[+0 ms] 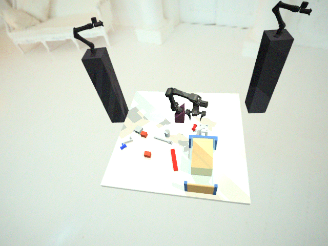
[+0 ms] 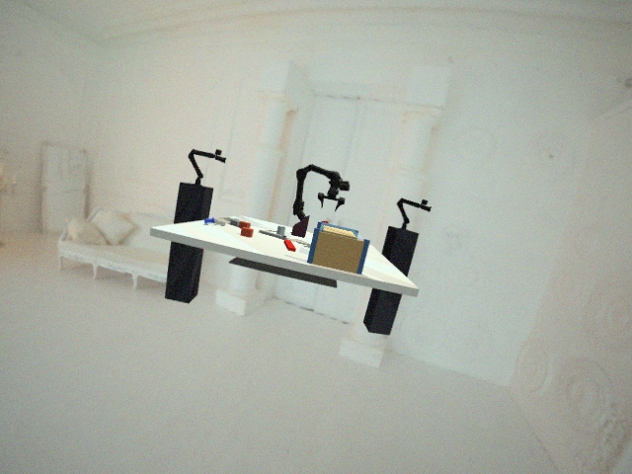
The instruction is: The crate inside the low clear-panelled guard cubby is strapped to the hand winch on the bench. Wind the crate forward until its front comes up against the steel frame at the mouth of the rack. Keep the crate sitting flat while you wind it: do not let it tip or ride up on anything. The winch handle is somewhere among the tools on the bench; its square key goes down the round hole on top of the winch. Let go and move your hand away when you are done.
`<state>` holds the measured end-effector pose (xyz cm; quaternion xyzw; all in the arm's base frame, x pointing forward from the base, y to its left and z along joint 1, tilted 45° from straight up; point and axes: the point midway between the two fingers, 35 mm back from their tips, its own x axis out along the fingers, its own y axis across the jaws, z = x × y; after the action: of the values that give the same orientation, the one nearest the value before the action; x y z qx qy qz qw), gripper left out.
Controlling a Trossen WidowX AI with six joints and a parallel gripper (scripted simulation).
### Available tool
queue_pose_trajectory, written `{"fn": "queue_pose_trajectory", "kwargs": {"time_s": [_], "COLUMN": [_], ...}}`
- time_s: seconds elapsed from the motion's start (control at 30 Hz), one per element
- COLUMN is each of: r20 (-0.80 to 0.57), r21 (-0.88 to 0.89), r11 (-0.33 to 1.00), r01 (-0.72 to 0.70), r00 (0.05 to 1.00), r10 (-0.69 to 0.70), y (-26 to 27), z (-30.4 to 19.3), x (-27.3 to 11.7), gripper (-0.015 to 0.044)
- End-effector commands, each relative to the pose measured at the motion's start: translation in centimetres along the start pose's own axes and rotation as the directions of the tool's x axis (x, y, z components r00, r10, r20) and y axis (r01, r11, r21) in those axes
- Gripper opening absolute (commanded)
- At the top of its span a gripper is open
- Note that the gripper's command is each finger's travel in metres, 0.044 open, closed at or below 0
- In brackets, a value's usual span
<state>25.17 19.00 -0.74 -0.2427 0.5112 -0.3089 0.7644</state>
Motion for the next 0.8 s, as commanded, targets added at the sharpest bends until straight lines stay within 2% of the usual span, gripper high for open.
{"fn": "queue_pose_trajectory", "kwargs": {"time_s": [0.0, 0.27, 0.77], "r20": [-0.112, -0.376, -0.381], "r21": [-0.005, 0.002, 0.002], "r11": [1.000, 1.000, 1.000], "r01": [-0.005, -0.009, -0.009], "r00": [0.994, 0.927, 0.924], "r10": [0.004, 0.009, 0.009], "y": [3.0, 9.1, 9.2], "z": [-1.3, -4.9, -5.0], "x": [-0.3, -1.6, -1.7], "gripper": [0.0440, 0.0440, 0.0440]}}
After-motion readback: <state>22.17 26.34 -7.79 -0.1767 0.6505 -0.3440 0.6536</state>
